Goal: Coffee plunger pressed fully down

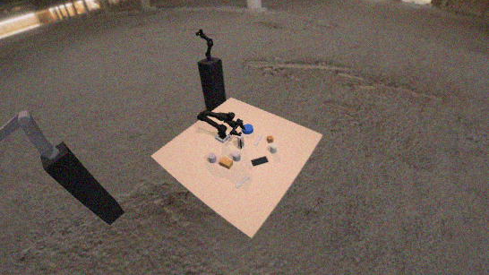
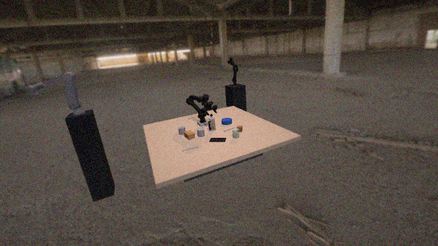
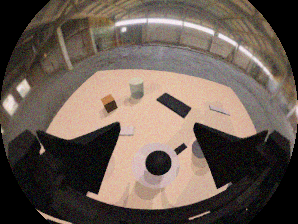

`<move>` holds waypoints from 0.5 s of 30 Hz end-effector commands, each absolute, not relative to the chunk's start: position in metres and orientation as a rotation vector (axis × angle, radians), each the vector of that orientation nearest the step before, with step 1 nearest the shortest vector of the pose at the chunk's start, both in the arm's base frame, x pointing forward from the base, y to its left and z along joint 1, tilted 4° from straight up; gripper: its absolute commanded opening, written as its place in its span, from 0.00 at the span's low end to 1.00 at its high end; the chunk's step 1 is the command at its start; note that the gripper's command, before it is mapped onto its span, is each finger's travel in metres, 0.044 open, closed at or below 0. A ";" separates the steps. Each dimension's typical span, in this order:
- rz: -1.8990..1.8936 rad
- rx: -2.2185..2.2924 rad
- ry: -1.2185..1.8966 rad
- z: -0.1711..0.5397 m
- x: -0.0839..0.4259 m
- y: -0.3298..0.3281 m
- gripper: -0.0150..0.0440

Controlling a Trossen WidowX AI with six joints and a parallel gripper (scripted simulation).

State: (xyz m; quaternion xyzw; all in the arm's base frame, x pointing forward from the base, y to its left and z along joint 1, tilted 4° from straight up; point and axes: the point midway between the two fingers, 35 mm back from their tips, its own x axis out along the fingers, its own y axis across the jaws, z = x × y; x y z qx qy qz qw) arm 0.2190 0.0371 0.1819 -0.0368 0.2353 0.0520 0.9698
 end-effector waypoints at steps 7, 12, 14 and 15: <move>0.110 -0.077 0.475 0.242 0.185 0.035 1.00; 0.110 -0.077 0.475 0.241 0.185 0.036 1.00; 0.110 -0.077 0.475 0.241 0.185 0.036 1.00; 0.110 -0.077 0.475 0.241 0.185 0.036 1.00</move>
